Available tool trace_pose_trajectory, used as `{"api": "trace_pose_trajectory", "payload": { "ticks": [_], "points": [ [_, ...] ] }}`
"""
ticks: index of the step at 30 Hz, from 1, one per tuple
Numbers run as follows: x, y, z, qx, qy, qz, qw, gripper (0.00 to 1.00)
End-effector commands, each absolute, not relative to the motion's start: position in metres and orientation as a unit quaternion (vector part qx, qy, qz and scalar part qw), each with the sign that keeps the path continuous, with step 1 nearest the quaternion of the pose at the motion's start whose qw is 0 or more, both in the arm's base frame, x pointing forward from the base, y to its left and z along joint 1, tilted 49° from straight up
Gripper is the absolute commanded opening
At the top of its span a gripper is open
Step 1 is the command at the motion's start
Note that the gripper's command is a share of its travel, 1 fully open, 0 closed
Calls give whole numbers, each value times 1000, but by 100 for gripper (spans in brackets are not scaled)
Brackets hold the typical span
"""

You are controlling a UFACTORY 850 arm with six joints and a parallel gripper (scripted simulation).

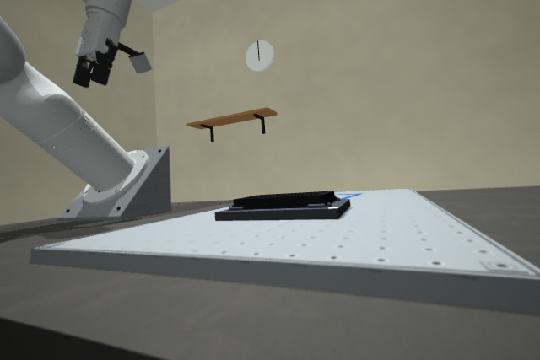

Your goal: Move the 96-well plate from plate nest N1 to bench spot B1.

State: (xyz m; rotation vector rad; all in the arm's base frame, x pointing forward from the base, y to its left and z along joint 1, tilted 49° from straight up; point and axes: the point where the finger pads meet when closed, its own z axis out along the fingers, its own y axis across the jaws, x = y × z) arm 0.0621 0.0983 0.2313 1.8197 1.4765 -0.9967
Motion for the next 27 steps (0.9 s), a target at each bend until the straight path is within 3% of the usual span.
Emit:
{"api": "trace_pose_trajectory", "payload": {
  "ticks": [1,27],
  "points": [
    [76,105,228,689,549,-369,296,100],
    [175,126,208,771,454,-291,339,100]
  ]
}}
